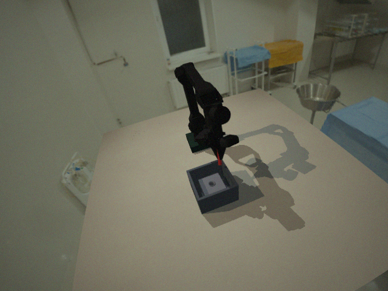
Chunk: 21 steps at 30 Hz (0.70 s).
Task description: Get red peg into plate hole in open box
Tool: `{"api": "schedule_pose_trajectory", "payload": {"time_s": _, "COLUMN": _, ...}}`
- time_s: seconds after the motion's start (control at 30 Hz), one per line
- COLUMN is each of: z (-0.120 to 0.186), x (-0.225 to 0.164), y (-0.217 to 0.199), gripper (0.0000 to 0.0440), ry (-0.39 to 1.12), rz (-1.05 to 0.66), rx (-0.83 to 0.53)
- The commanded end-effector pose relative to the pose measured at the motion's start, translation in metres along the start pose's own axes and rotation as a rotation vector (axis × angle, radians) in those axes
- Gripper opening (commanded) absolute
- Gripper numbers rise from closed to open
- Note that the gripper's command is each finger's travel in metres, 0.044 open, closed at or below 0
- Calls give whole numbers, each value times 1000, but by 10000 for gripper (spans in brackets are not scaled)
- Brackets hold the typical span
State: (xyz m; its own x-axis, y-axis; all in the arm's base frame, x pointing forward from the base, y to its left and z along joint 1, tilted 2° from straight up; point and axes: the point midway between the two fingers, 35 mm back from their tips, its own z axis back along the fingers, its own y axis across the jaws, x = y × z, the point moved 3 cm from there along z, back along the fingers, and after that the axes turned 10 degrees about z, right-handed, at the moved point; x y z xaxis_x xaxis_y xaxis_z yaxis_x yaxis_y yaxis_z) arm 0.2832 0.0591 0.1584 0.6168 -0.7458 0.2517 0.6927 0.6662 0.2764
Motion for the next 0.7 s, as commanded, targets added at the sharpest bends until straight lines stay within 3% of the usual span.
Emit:
{"api": "schedule_pose_trajectory", "payload": {"time_s": 0.0, "z": -7, "x": 14, "y": -1, "gripper": 1, "ry": -14, "rz": -19, "rx": -10}}
{"api": "schedule_pose_trajectory", "payload": {"time_s": 0.67, "z": -49, "x": 48, "y": -9, "gripper": 20, "ry": 27, "rz": -85, "rx": -56}}
